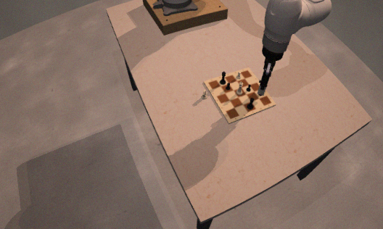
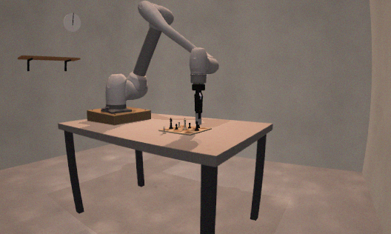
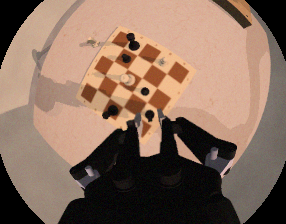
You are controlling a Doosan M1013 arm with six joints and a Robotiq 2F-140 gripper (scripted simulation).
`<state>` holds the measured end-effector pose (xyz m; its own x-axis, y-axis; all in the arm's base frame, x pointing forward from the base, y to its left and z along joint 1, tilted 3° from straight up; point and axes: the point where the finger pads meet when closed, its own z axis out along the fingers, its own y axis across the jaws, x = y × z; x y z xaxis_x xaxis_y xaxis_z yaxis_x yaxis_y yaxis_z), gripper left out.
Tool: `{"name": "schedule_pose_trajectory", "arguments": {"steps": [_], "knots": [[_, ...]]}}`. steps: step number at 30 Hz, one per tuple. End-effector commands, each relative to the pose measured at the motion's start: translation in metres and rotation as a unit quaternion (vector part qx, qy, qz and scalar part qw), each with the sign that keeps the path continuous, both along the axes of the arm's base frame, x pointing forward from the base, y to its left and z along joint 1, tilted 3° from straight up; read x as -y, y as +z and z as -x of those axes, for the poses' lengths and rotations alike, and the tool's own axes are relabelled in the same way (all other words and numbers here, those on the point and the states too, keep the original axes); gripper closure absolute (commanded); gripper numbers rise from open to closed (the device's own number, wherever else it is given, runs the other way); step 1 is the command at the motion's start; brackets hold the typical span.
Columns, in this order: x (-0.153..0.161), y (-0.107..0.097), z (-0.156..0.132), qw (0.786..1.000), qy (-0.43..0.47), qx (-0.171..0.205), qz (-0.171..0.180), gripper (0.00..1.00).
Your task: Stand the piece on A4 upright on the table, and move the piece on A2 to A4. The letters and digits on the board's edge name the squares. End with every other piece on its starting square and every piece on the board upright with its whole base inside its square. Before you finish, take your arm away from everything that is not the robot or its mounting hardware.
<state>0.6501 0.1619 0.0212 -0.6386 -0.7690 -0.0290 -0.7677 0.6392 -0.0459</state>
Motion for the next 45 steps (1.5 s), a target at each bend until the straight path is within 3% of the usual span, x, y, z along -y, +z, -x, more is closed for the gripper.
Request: {"name": "schedule_pose_trajectory", "arguments": {"steps": [1,16,25,26,45], "knots": [[0.000,0.002,0.000,1.000,0.000,0.000,0.000,0.78],[-0.001,0.073,0.004,1.000,0.000,0.000,0.000,0.78],[-0.001,0.082,0.004,1.000,0.000,0.000,0.000,0.78],[-0.001,0.082,0.004,1.000,0.000,0.000,0.000,0.00],[-0.001,0.082,0.004,1.000,0.000,0.000,0.000,0.00]]}}
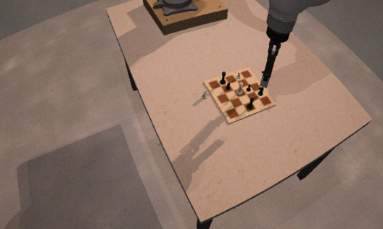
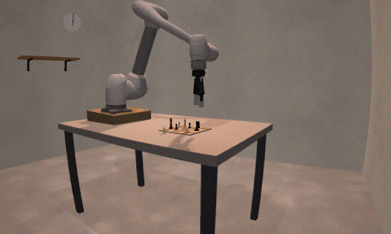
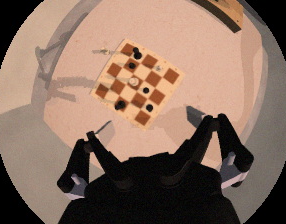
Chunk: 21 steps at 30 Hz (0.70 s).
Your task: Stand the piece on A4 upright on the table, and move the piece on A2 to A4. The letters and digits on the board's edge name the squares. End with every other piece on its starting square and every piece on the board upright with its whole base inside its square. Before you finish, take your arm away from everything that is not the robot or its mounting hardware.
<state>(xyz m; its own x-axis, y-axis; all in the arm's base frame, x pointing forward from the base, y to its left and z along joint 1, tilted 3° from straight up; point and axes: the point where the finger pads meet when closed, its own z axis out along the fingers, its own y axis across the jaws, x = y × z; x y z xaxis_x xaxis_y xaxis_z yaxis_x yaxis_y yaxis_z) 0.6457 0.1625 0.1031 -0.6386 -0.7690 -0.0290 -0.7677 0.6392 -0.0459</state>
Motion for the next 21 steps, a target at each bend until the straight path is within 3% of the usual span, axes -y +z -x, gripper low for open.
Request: {"name": "schedule_pose_trajectory", "arguments": {"steps": [1,10,21], "knots": [[0.000,0.000,0.000,1.000,0.000,0.000,0.000,0.00],[0.000,0.007,0.000,1.000,0.000,0.000,0.000,0.00],[0.000,0.042,0.002,1.000,0.000,0.000,0.000,0.00]]}}
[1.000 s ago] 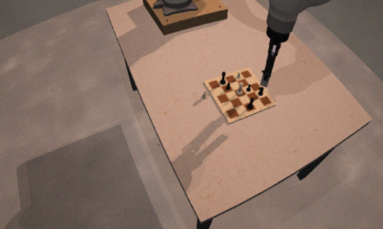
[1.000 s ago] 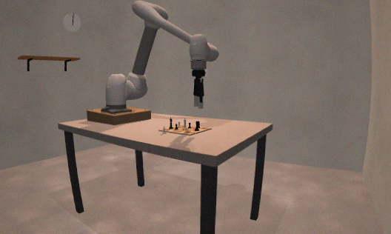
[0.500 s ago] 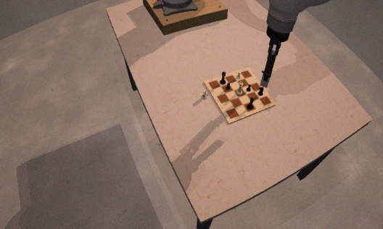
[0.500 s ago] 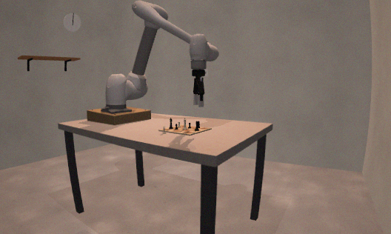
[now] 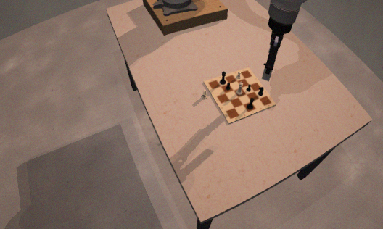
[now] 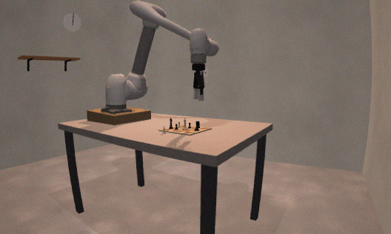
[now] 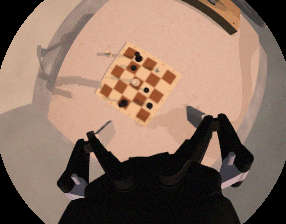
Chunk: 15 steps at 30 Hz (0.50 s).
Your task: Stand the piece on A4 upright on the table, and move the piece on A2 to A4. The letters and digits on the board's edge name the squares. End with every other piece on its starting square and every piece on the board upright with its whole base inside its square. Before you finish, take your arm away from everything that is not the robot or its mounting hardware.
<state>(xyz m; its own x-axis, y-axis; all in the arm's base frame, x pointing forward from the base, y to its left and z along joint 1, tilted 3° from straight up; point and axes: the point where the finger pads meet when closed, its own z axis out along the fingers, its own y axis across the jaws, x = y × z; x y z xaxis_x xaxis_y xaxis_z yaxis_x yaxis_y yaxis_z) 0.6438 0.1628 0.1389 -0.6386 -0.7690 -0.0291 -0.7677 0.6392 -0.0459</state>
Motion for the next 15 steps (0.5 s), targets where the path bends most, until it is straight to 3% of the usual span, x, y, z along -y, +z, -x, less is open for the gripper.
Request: {"name": "schedule_pose_trajectory", "arguments": {"steps": [1,15], "knots": [[0.000,0.009,0.001,1.000,0.000,0.000,0.000,0.00],[0.000,0.022,0.001,1.000,0.000,0.000,0.000,0.00]]}}
